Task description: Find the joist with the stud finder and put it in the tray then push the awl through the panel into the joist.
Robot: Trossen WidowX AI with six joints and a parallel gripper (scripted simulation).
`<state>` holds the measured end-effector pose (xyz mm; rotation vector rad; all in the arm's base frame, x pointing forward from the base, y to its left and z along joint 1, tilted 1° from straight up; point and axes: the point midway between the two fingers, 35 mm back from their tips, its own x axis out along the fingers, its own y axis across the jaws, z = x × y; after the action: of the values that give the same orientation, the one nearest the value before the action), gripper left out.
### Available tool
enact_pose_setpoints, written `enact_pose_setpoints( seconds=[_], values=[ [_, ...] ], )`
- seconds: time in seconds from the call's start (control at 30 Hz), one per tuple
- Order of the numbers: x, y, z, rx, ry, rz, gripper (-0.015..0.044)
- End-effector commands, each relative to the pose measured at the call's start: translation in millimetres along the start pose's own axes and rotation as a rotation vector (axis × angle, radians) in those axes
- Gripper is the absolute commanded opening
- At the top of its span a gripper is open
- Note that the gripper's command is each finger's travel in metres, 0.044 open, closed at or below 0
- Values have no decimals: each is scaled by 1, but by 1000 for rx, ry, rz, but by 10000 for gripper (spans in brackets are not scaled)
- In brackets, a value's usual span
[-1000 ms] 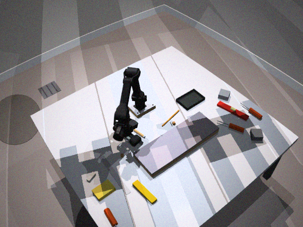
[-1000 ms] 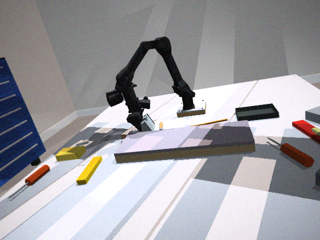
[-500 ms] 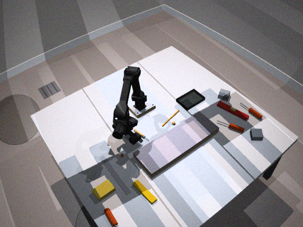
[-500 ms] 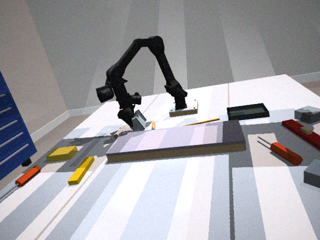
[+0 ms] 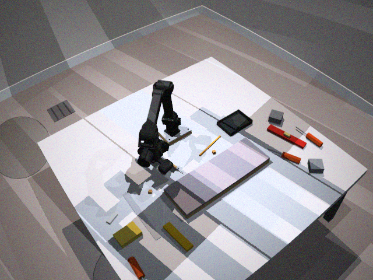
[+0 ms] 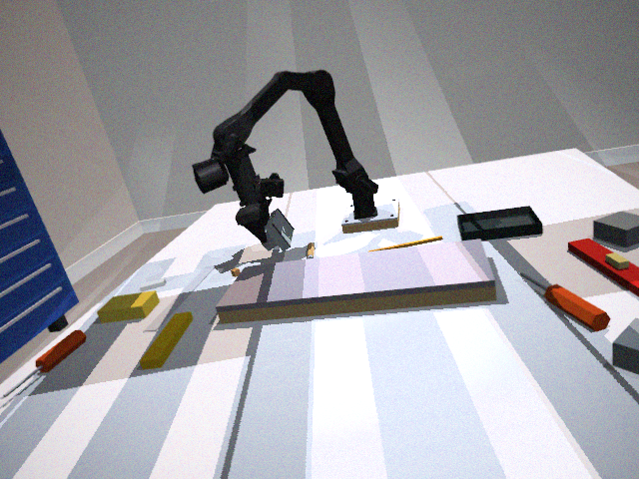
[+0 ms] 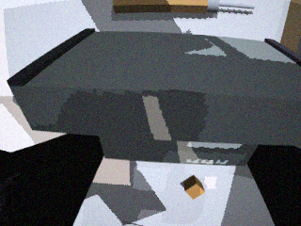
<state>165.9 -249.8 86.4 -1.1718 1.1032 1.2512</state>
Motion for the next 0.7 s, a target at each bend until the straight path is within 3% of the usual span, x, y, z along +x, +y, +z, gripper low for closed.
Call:
enact_pose_setpoints(
  seconds=[0.0, 0.67],
  values=[
    [-9, 0, 1, -1, 7, -2, 0],
    [-7, 0, 3, -2, 85, 1, 0]
  ],
)
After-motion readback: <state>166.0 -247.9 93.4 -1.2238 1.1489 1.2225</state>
